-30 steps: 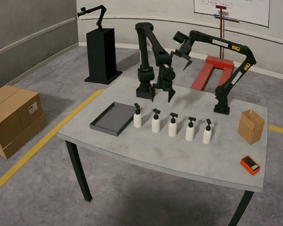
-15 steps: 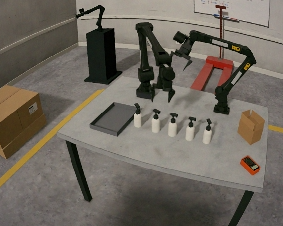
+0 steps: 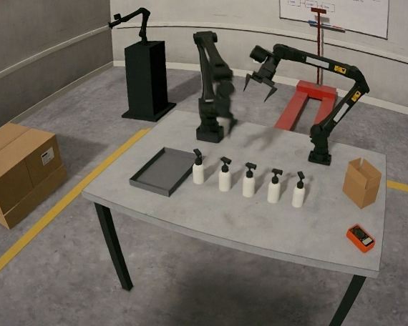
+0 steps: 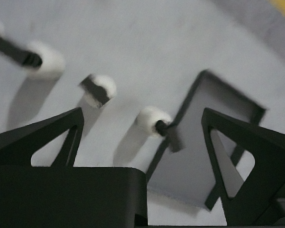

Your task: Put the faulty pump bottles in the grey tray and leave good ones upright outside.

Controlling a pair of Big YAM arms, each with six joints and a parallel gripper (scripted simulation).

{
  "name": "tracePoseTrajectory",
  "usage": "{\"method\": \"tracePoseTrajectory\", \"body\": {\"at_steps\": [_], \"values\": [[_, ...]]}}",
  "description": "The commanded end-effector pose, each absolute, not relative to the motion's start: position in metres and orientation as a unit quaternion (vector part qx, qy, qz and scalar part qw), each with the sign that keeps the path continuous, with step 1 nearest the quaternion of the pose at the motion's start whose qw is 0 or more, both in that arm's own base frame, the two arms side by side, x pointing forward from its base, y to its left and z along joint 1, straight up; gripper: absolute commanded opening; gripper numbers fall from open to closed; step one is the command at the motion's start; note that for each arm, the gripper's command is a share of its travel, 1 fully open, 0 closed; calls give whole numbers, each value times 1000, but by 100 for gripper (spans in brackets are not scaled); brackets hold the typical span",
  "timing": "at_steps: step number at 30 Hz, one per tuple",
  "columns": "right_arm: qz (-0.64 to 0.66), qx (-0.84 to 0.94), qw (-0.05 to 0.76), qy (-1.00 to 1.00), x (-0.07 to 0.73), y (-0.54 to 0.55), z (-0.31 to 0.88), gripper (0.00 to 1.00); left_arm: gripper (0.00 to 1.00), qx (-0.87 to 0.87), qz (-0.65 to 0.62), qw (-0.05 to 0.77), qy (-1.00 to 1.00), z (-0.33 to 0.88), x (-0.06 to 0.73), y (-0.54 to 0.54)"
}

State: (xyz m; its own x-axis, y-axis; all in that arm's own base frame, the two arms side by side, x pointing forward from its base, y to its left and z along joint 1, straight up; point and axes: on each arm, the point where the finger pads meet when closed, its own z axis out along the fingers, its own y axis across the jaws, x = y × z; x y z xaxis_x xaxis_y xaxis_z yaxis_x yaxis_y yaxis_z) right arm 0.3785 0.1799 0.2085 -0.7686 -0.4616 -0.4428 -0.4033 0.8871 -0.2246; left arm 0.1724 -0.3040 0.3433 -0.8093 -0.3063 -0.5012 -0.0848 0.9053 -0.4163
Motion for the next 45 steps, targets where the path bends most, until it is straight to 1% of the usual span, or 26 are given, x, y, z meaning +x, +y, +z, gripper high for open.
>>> {"method": "tracePoseTrajectory", "body": {"at_steps": [1, 2, 4, 5, 7, 8, 10, 14, 19, 21, 29, 36, 38, 39, 40, 45], "values": [[-41, -206, 367, 906, 410, 151, 281, 100, 100, -93, -192, 295, 931, 338, 178, -308], [-41, -193, 393, 898, 417, 141, 296, 100, 100, -81, -190, 298, 932, 332, 180, -312], [-41, -193, 393, 898, 417, 141, 296, 100, 100, -81, -190, 298, 932, 332, 180, -312], [-41, -185, 408, 893, 425, 134, 301, 100, 100, -71, -208, 306, 926, 345, 184, -321], [-38, -157, 455, 876, 439, 115, 328, 100, 100, -32, -215, 320, 922, 331, 192, -333], [-33, -138, 494, 858, 450, 105, 361, 100, 100, -9, -231, 334, 914, 331, 198, -344], [-24, -106, 540, 835, 460, 85, 391, 100, 100, 21, -262, 359, 896, 332, 211, -362], [-17, -74, 590, 804, 475, 61, 423, 100, 100, 57, -306, 402, 861, 337, 229, -384], [-8, -46, 627, 778, 492, 42, 444, 100, 100, 91, -346, 460, 812, 351, 246, -397], [-8, -46, 627, 778, 492, 42, 444, 100, 100, 91, -346, 460, 812, 351, 246, -397], [0, -13, 682, 731, 509, 15, 483, 100, 100, 152, -371, 578, 710, 374, 271, -403], [2, 3, 710, 705, 519, 0, 504, 100, 100, 180, -364, 673, 618, 397, 279, -388], [2, 3, 710, 705, 519, 0, 504, 100, 100, 180, -364, 673, 618, 397, 279, -388], [6, 1, 712, 702, 520, 4, 506, 100, 100, 179, -363, 696, 593, 418, 281, -386], [5, 3, 715, 699, 521, 2, 508, 100, 100, 189, -351, 707, 584, 405, 280, -380], [-1, 1, 721, 693, 523, -3, 514, 100, 100, 194, -322, 780, 500, 424, 276, -354]]}}
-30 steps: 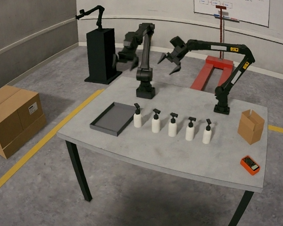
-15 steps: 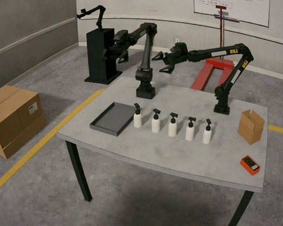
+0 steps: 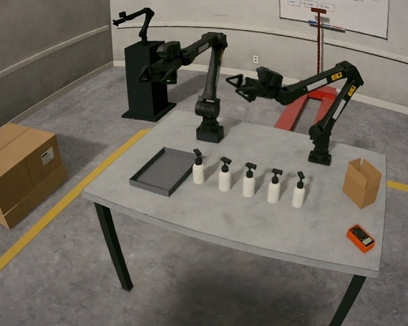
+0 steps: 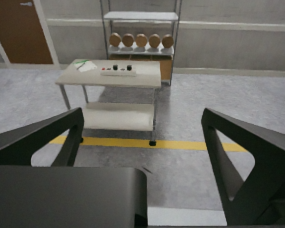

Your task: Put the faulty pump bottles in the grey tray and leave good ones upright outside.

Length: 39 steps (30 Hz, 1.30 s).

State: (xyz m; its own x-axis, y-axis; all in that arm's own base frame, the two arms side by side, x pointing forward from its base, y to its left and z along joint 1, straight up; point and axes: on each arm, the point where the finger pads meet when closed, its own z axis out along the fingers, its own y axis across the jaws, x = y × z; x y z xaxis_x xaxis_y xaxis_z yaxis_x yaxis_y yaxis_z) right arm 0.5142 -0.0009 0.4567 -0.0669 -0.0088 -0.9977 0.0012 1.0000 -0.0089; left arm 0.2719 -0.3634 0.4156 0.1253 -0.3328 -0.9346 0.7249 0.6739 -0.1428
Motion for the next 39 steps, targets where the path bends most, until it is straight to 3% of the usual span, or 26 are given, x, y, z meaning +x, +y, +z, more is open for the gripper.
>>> {"method": "tracePoseTrajectory", "body": {"at_steps": [1, 13, 14, 22, 23, 25, 27, 39], "values": [[0, 0, 721, 692, 523, 0, 514, 100, 100, 194, -319, 789, 489, 426, 275, -350], [0, 0, 722, 692, 523, 0, 514, 100, 100, 180, -326, 813, 447, 444, 268, -340], [7, 1, 719, 695, 517, 3, 516, 89, 100, 180, -326, 813, 447, 444, 268, -339], [17, 10, 627, 779, 492, 21, 474, 0, 9, 164, -346, 773, 505, 449, 266, -337], [18, 13, 604, 797, 487, 25, 463, 0, 0, 161, -343, 762, 525, 445, 268, -336], [18, 17, 553, 833, 479, 32, 437, 0, 0, 154, -335, 738, 565, 437, 271, -333], [18, 17, 553, 833, 479, 32, 437, 0, 0, 154, -335, 738, 565, 437, 271, -333], [8, 29, 250, 968, 417, 74, 317, 0, 0, 97, -238, 541, 801, 367, 299, -305]]}}
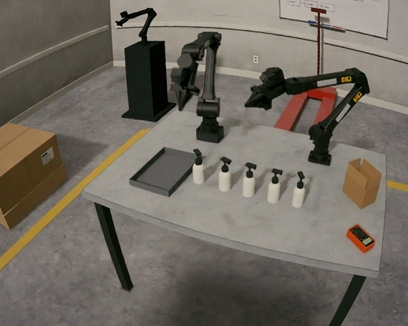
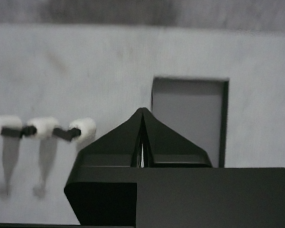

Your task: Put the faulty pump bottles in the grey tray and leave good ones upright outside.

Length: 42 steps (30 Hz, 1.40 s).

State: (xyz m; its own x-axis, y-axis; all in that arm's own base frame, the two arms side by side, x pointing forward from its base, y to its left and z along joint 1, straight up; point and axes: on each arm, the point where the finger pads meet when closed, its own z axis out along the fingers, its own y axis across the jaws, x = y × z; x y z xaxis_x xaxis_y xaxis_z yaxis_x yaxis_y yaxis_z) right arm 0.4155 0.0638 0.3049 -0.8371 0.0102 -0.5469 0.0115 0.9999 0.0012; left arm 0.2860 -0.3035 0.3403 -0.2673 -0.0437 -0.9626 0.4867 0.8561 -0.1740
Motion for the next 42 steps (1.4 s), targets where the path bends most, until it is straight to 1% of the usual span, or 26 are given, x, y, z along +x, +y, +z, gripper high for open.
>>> {"method": "tracePoseTrajectory", "body": {"at_steps": [1, 3, 5, 9, 13, 17, 20, 22, 27, 30, 33, 42], "values": [[7, 29, 226, 974, 412, 77, 309, 0, 0, 91, -229, 521, 817, 363, 300, -302], [5, 29, 185, 982, 404, 82, 294, 0, 0, 83, -208, 482, 847, 353, 303, -297], [5, 29, 185, 982, 404, 82, 294, 0, 0, 83, -208, 482, 847, 353, 303, -297], [2, 28, 101, 994, 387, 93, 264, 0, 0, 64, -159, 385, 907, 329, 310, -286], [1, 26, 45, 999, 376, 100, 244, 0, 0, 53, -116, 296, 947, 309, 316, -278], [2, 28, 12, 1000, 371, 101, 232, 0, 0, 39, -71, 192, 978, 286, 323, -269], [4, 20, 13, 1000, 368, 103, 234, 0, 0, 28, -43, 118, 992, 271, 329, -265], [4, 20, 13, 1000, 368, 103, 234, 0, 0, 28, -43, 118, 992, 271, 329, -265], [4, 19, 12, 1000, 368, 103, 234, 0, 0, 19, -14, 39, 999, 254, 334, -259], [4, 19, 12, 1000, 368, 103, 234, 0, 0, 13, -6, 12, 1000, 249, 336, -258], [4, 19, 12, 1000, 368, 103, 234, 0, 0, 16, -4, 3, 1000, 247, 334, -262], [1, 21, 5, 1000, 364, 100, 223, 0, 0, 16, -12, 15, 1000, 253, 335, -262]]}}
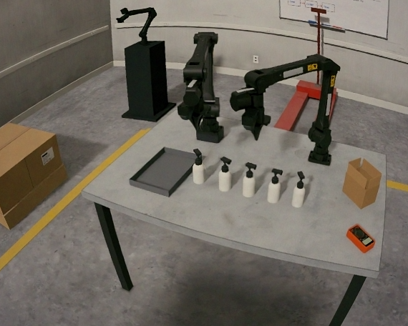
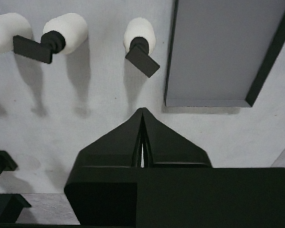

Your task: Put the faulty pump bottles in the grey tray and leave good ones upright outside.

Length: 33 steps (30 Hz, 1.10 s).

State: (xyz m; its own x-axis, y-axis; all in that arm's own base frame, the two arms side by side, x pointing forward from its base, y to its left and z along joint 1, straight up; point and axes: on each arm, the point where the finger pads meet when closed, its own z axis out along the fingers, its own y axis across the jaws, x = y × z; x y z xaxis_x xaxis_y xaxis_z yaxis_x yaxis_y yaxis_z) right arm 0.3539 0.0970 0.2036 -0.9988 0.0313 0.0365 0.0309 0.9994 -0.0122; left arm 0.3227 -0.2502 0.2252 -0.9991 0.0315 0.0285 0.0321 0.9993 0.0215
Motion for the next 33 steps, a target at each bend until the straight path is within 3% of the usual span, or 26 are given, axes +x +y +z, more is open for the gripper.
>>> {"method": "tracePoseTrajectory", "body": {"at_steps": [1, 10, 33], "values": [[-1, -21, -5, -1000, 364, 100, 223, 0, 0, -16, 12, -15, -1000, 253, 335, -262], [2, -21, 7, -1000, 360, 99, 142, 0, 0, -22, -5, 8, -1000, 168, 369, -253], [-1, -25, -1, -1000, 374, 105, 119, 0, 0, -17, 6, -9, -1000, 175, 380, -268]]}}
